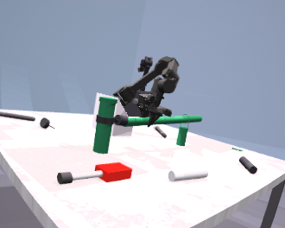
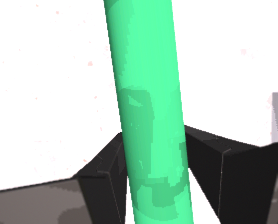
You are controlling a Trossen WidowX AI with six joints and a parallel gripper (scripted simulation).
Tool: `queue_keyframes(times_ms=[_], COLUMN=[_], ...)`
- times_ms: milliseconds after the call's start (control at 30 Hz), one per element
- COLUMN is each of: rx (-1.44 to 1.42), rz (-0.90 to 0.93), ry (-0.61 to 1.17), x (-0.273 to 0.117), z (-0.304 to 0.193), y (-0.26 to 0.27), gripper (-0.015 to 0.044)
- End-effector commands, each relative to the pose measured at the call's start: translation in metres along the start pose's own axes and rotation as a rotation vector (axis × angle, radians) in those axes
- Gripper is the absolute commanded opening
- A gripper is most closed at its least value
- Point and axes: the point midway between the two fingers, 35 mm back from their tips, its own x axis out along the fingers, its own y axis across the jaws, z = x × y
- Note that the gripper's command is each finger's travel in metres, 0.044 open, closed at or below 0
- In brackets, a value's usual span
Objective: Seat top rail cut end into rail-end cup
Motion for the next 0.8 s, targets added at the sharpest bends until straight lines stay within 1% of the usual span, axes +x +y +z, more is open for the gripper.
queue_keyframes(times_ms=[0,767], rx=[0.005,0.005], rz=[0.013,0.014], ry=[-0.029,-0.029], x=[-0.0091,-0.0122], z=[0.0141,0.0154], y=[0.0024,0.0113], gripper=[0.0000,0.0000])
